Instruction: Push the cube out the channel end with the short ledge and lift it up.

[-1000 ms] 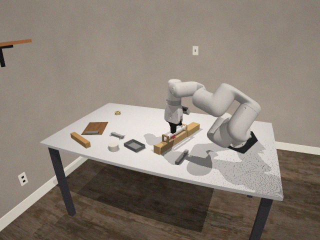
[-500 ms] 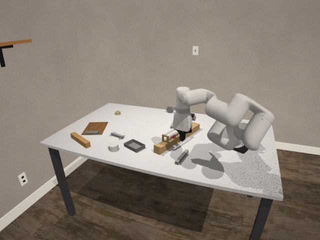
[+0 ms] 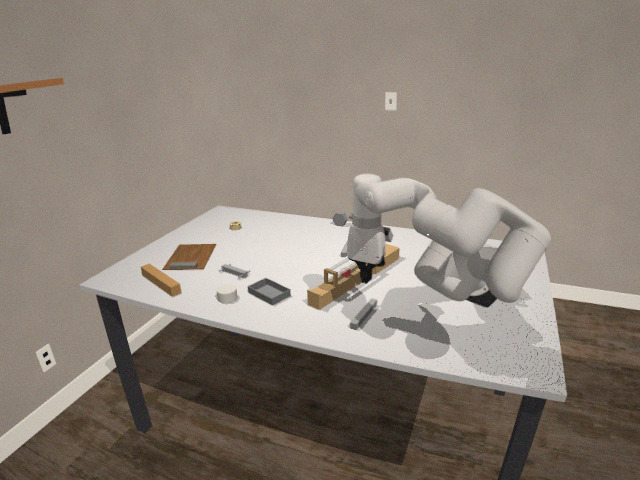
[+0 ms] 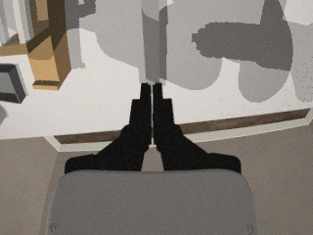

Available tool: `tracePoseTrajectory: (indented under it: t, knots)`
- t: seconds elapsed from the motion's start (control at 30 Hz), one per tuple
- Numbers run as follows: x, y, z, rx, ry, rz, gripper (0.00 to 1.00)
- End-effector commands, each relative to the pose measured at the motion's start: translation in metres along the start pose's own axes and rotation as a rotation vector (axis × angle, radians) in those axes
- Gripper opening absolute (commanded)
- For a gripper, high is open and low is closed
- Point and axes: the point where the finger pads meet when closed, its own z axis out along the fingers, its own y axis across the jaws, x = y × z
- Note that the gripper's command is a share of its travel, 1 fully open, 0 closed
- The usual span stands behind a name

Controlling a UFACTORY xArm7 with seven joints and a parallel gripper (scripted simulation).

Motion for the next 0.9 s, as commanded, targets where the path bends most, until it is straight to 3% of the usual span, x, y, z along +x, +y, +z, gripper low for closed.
tracePoseTrajectory:
  t: [0.0,0.23,0.87]
  knots:
    - [-0.0003,-0.0005,-0.0009,0.002,0.000,-0.004,0.00]
    - [-0.0001,0.0008,-0.0014,0.001,0.006,-0.121,0.00]
    - [0.0017,0.0069,-0.0064,-0.016,0.040,-0.913,0.00]
